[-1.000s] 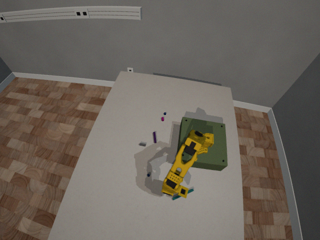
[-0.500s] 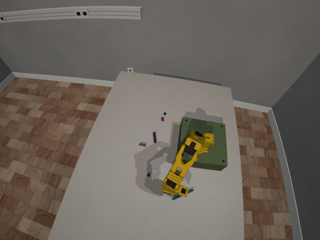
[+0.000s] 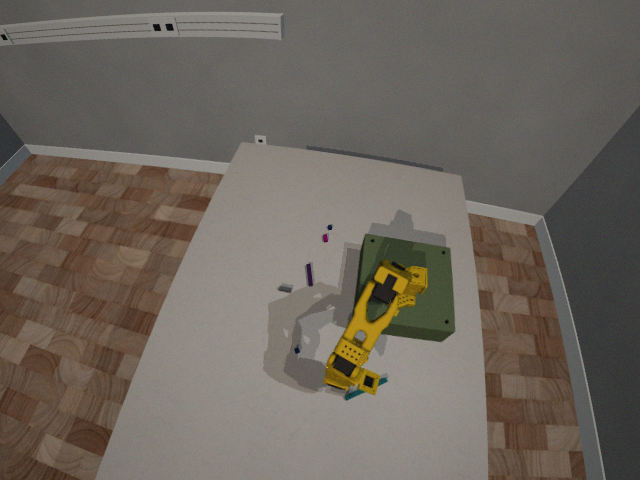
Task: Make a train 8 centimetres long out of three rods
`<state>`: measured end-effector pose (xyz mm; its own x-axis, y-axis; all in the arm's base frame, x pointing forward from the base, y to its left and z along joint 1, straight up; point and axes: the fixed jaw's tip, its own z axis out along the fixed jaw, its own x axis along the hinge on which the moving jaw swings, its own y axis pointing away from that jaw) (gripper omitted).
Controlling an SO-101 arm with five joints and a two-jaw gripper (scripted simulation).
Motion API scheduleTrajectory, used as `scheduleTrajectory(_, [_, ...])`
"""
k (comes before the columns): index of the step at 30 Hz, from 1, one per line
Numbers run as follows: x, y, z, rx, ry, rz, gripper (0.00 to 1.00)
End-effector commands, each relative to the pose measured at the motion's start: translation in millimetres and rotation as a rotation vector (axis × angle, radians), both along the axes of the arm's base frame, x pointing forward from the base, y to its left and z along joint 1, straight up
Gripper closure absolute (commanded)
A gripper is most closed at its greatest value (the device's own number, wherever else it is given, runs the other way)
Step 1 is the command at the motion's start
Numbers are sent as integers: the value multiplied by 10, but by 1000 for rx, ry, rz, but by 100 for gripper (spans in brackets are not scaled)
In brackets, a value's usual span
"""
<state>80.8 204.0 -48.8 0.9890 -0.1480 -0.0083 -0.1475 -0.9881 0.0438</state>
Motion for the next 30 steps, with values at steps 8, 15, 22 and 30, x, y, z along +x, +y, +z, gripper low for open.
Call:
scheduleTrajectory(8, [28,57,83,29,-10,-5,100])
scheduleTrajectory(15, [263,-41,67,28,-13,-179,100])
scheduleTrajectory(22, [602,-243,44,26,-18,-449,100])
scheduleTrajectory(30, [971,-576,13,22,-24,-786,100])
